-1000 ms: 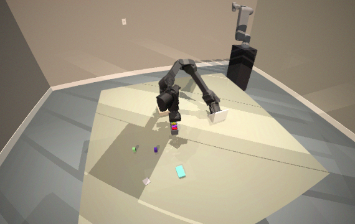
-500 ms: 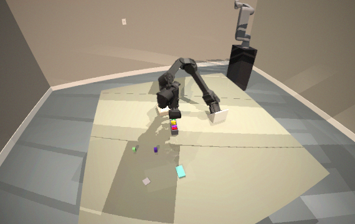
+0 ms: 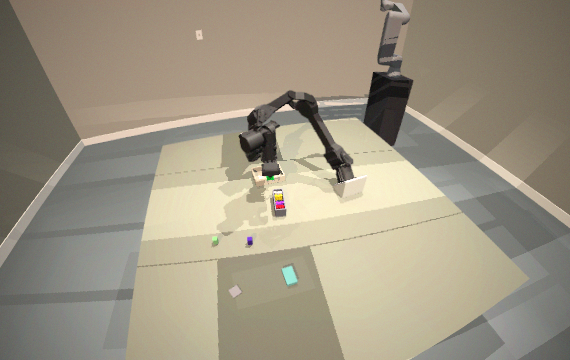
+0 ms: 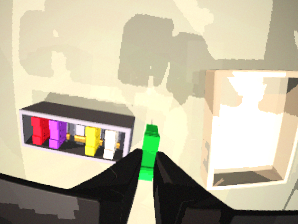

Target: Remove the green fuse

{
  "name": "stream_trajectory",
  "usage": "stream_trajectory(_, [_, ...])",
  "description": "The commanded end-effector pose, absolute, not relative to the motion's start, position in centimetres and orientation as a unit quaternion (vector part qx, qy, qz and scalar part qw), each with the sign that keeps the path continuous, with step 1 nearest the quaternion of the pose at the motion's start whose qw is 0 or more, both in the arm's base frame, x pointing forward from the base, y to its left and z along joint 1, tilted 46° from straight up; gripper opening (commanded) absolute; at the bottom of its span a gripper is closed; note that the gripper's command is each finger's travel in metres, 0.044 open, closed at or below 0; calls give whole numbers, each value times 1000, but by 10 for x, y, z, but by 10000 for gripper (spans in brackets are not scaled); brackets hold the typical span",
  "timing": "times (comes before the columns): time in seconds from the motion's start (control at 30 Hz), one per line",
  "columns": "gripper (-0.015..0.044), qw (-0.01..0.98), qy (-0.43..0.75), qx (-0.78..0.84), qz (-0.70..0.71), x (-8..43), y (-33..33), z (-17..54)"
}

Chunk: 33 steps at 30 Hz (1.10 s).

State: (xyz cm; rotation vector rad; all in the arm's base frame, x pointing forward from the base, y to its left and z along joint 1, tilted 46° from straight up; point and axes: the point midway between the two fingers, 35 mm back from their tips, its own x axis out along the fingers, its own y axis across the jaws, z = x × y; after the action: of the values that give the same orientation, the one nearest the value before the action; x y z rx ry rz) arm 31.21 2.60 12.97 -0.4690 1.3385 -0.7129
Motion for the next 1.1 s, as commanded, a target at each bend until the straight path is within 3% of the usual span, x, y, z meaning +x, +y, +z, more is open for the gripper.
stream_trajectory(0.0, [0,704,597,-212,-321,310,-1,160])
stream_trajectory(0.3, [0,701,594,-218,-328,294,-50,208])
stream_trajectory(1.07, [0,701,594,-217,-329,296,-65,195])
